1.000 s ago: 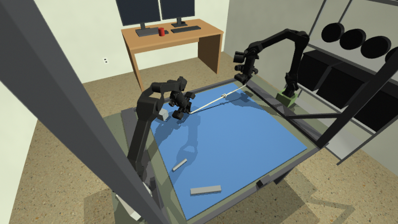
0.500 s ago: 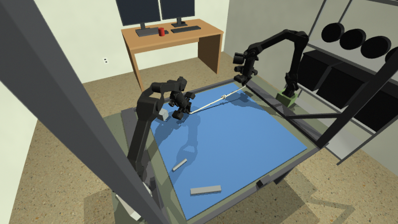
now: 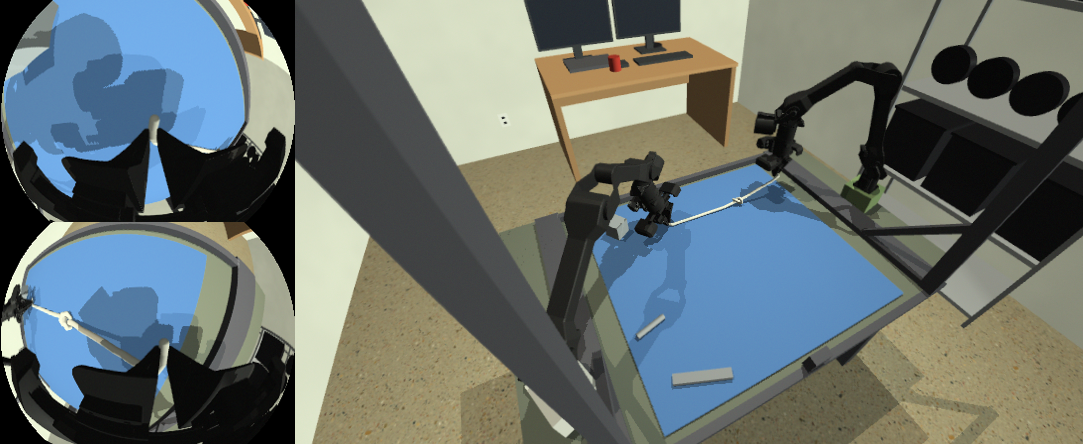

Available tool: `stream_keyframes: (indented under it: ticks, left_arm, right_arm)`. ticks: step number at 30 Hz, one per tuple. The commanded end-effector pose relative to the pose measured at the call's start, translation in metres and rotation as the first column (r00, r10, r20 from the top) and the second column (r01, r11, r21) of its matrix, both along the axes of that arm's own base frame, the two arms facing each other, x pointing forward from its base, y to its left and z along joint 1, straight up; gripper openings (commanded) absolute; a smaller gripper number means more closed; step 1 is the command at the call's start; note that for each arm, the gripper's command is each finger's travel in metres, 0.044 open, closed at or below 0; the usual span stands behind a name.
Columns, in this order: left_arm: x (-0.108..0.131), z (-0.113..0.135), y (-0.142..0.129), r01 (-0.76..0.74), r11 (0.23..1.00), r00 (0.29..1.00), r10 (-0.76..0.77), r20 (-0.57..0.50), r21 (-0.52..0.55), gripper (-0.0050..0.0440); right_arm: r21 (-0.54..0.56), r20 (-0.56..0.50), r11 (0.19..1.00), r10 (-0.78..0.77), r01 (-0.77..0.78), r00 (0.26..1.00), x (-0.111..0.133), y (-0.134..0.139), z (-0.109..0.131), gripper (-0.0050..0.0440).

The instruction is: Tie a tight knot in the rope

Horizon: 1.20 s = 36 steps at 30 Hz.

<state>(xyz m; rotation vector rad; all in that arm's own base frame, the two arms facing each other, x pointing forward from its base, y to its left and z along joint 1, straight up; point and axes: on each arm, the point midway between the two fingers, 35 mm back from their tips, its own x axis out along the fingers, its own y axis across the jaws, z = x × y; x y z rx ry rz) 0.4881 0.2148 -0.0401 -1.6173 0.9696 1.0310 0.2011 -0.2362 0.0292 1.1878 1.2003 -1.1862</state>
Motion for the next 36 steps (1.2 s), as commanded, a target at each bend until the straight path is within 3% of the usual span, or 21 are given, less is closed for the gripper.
stream_keyframes:
  ticks: [1, 16, 29, 32, 36]
  left_arm:
    - [0.003, 0.011, 0.003, -0.004, 1.0, 1.0, 0.004, 0.017, 0.015, 0.003]
    - [0.003, 0.011, 0.003, -0.004, 1.0, 1.0, 0.004, 0.017, 0.015, 0.003]
    - [0.003, 0.011, 0.003, -0.004, 1.0, 1.0, 0.004, 0.017, 0.015, 0.003]
    - [0.003, 0.011, 0.003, -0.004, 1.0, 1.0, 0.004, 0.017, 0.015, 0.003]
    - [0.003, 0.011, 0.003, -0.004, 1.0, 1.0, 0.004, 0.017, 0.015, 0.003]
  right_arm:
    - [-0.006, 0.001, 1.0, 0.001, -0.001, 1.0, 0.004, 0.001, -0.006, 0.0015]
    - [-0.005, 0.002, 1.0, 0.001, -0.001, 1.0, 0.014, 0.005, -0.025, 0.0015]
    - [-0.005, 0.002, 1.0, 0.001, -0.001, 1.0, 0.014, 0.005, -0.025, 0.0015]
    - [-0.005, 0.002, 1.0, 0.001, -0.001, 1.0, 0.014, 0.005, -0.025, 0.0085]
    - [-0.005, 0.002, 1.0, 0.001, -0.001, 1.0, 0.014, 0.005, -0.025, 0.0085]
